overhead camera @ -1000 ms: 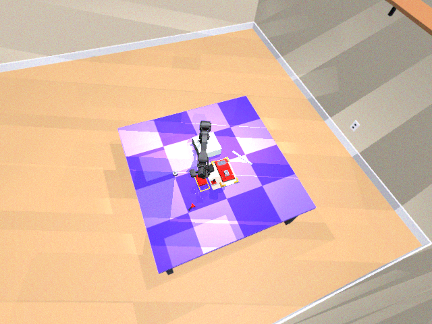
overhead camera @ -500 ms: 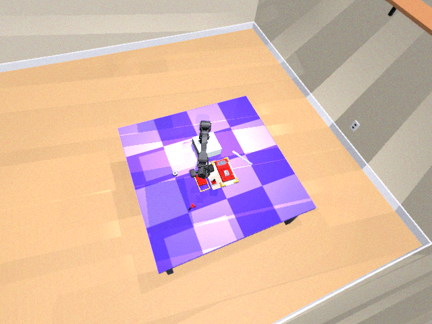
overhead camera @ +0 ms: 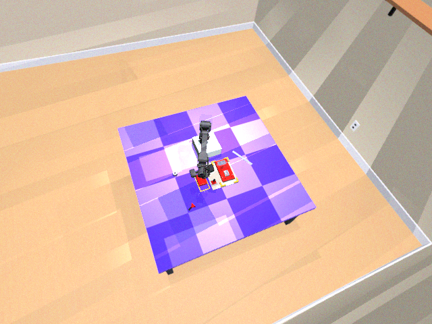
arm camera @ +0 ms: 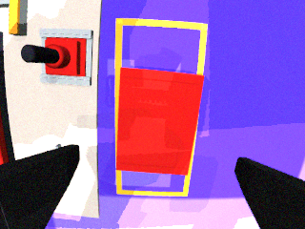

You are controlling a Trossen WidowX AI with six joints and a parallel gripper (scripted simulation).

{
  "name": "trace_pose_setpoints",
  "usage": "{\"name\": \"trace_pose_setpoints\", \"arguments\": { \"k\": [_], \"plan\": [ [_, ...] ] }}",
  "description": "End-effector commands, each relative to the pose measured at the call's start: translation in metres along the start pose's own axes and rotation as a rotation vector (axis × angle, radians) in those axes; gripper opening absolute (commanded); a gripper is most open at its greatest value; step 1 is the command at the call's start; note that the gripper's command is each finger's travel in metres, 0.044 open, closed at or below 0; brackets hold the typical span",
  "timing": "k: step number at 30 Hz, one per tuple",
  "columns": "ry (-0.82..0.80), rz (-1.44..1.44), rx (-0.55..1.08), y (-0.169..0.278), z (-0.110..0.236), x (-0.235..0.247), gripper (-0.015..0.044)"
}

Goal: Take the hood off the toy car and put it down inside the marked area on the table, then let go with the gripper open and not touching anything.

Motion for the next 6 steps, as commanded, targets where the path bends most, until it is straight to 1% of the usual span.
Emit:
{"name": "trace_pose_setpoints", "arguments": {
  "k": [1, 6],
  "plan": [
    [0.003, 0.001, 0.001, 0.0001, 0.0004, -0.0003, 0.044],
    [0.003, 0.001, 0.001, 0.0001, 0.0004, -0.0003, 0.044]
  ]
}}
Point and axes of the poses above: the point midway between the two fingers, 35 mm back from their tips, its own z axis back along the fingers, its own x axis across the jaws, y = z × x, the point moved 8 cm from there along z, back along the fingers, and after that the axes turned 2 degrees about -z, right-handed, at the moved point
